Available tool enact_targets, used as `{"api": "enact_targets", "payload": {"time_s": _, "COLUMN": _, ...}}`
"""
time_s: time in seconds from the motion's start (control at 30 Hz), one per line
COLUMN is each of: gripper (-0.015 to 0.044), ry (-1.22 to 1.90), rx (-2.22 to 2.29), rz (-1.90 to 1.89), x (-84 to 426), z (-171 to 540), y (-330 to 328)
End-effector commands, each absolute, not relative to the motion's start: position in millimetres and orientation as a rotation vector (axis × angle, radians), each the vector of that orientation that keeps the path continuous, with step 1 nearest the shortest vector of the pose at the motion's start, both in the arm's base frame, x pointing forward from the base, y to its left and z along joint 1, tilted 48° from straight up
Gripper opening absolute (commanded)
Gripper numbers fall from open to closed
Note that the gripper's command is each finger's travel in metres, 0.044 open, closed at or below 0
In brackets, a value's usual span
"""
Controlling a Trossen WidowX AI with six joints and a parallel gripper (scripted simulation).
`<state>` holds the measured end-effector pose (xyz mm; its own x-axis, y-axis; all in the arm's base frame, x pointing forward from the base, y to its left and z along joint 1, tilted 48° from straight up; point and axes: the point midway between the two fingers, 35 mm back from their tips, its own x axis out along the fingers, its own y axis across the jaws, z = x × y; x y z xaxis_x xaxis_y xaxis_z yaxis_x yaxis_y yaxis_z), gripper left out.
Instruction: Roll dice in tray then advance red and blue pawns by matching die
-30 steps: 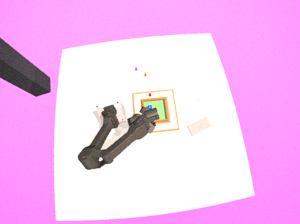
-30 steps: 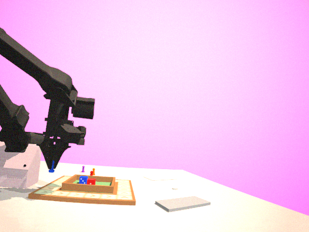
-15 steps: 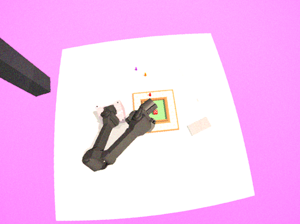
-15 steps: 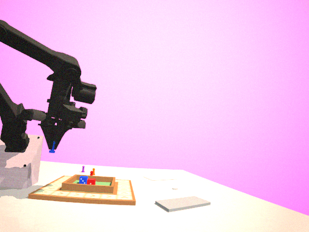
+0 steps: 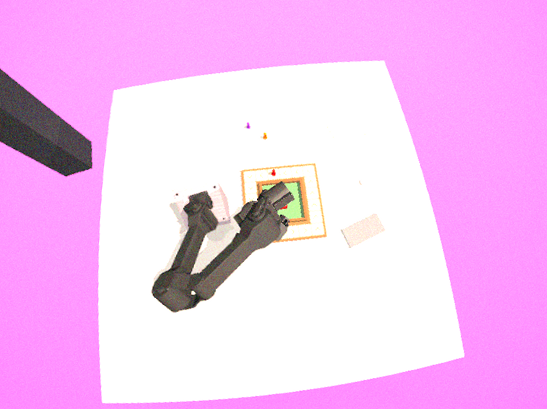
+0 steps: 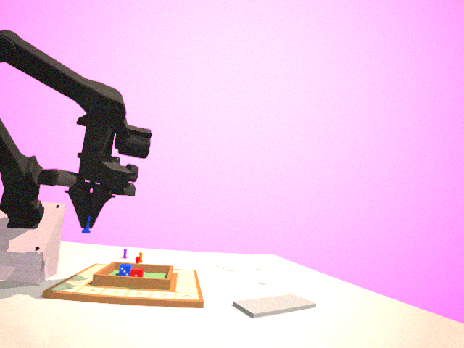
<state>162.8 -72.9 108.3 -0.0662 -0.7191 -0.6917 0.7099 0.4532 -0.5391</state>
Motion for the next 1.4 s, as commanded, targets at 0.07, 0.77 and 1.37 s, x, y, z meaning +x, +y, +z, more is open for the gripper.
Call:
{"api": "enact_targets", "payload": {"time_s": 0.07, "gripper": 0.0000, "ry": 1.143, "rx": -0.019, "rz": -1.171, "x": 172, "z": 95, "y": -91}}
{"api": "enact_targets", "payload": {"time_s": 0.77, "gripper": 0.0000, "ry": 1.133, "rx": -0.032, "rz": -1.187, "x": 180, "z": 64, "y": -139}}
{"api": "enact_targets", "payload": {"time_s": 1.37, "gripper": 0.0000, "ry": 1.131, "rx": -0.035, "rz": -1.189, "x": 178, "z": 48, "y": -158}}
